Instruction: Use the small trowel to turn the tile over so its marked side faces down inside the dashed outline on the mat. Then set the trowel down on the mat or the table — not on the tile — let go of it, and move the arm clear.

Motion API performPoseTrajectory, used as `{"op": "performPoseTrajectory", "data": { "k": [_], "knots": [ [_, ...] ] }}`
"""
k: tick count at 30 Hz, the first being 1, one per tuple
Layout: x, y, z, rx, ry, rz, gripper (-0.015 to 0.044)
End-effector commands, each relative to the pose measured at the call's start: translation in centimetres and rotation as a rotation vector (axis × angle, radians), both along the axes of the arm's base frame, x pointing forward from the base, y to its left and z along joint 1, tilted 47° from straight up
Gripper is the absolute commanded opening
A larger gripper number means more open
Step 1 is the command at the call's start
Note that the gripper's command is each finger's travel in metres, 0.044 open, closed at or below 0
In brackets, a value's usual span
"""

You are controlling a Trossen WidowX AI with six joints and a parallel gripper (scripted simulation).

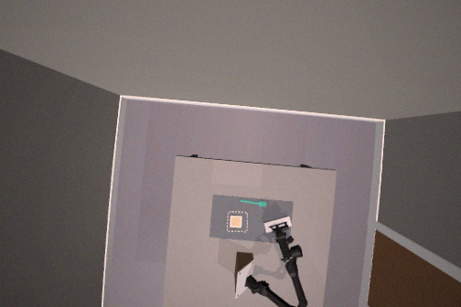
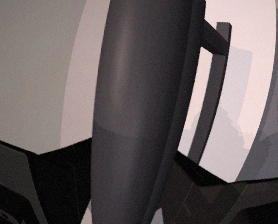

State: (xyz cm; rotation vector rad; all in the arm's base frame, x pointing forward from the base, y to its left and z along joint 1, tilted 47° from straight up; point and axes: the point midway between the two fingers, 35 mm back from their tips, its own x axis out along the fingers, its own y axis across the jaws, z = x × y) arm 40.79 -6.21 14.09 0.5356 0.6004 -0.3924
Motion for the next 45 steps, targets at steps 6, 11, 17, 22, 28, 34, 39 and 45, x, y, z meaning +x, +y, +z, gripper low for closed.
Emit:
{"op": "performPoseTrajectory", "data": {
  "k": [6,11,17,22,28,34,39,45],
  "knots": [
    [0.2,-0.1,0.5,-0.001,-0.009,0.030,0.0000],
    [0.3,-0.7,0.0,-0.001,-0.009,0.030,0.0000],
    [0.5,-1.4,-0.7,-0.002,-0.009,0.030,0.0000],
    [0.5,-2.0,-1.2,-0.002,-0.009,0.030,0.0000],
    [0.6,-2.6,-1.7,-0.002,-0.009,0.030,0.0000],
    [0.6,-2.6,-1.7,-0.002,-0.009,0.030,0.0157],
    [0.6,-2.6,-1.7,-0.002,-0.009,0.030,0.0289],
    [0.6,-2.6,-1.7,-0.002,-0.009,0.030,0.0300]
  ]
}}
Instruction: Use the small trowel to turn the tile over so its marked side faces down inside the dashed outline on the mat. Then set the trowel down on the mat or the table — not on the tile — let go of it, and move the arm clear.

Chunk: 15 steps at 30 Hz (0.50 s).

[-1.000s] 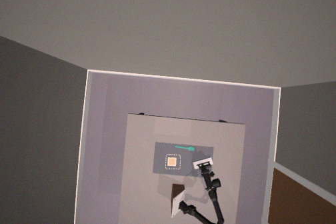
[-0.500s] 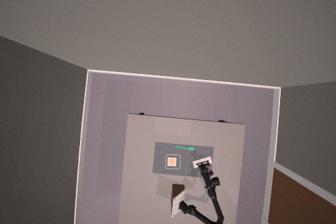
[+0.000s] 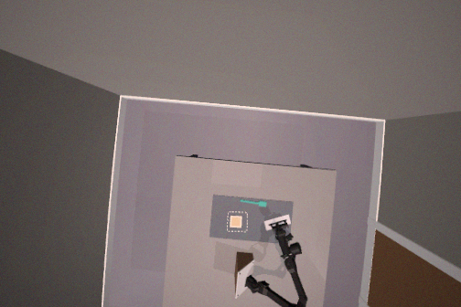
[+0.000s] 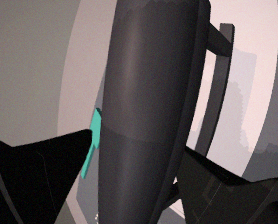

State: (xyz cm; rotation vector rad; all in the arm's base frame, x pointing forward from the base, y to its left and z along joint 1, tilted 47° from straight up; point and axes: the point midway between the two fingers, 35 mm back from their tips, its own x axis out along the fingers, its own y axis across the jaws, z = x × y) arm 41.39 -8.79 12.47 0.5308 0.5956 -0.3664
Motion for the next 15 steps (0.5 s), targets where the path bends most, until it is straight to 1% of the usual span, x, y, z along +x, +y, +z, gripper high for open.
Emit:
{"op": "performPoseTrajectory", "data": {
  "k": [1,5,15],
  "knots": [
    [0.0,0.0,-0.1,-0.003,0.002,0.006,0.0300],
    [-0.2,0.1,0.2,-0.003,0.002,0.006,0.0300],
    [-3.7,0.8,3.1,0.000,0.001,0.001,0.0300]
  ]
}}
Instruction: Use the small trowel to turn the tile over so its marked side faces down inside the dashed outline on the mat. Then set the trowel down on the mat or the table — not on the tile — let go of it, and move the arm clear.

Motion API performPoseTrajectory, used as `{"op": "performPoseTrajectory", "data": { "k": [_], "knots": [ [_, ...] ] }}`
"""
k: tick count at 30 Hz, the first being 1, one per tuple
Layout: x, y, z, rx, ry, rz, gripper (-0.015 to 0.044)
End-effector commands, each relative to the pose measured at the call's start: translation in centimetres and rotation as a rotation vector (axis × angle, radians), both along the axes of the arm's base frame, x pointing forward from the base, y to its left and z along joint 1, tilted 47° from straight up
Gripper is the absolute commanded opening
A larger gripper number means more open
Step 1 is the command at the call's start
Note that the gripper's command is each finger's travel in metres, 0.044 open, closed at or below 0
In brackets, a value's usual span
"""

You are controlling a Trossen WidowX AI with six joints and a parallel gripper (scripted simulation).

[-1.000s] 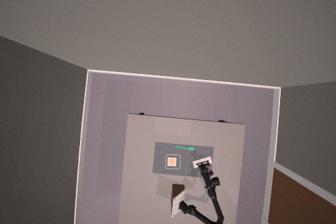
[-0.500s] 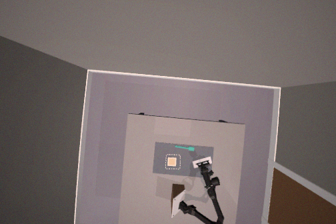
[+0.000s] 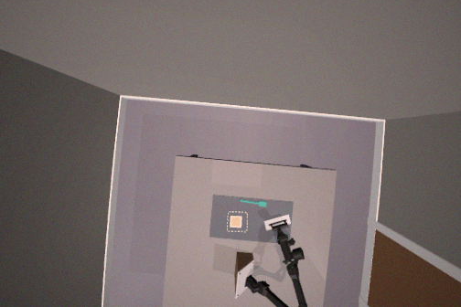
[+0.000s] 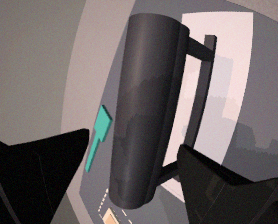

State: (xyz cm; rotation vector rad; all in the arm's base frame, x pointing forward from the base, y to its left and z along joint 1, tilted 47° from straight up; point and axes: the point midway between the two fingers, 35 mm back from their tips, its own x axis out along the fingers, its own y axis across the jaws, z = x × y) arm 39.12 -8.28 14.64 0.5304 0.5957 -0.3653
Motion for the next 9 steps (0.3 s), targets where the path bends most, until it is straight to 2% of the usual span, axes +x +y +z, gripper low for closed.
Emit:
{"op": "performPoseTrajectory", "data": {
  "k": [1,7,9],
  "knots": [
    [-1.8,0.4,1.2,0.000,0.001,0.000,0.0300],
    [-2.4,0.7,1.6,0.000,0.001,-0.001,0.0300],
    [-3.4,2.5,2.6,0.002,0.003,-0.001,0.0300]
  ]
}}
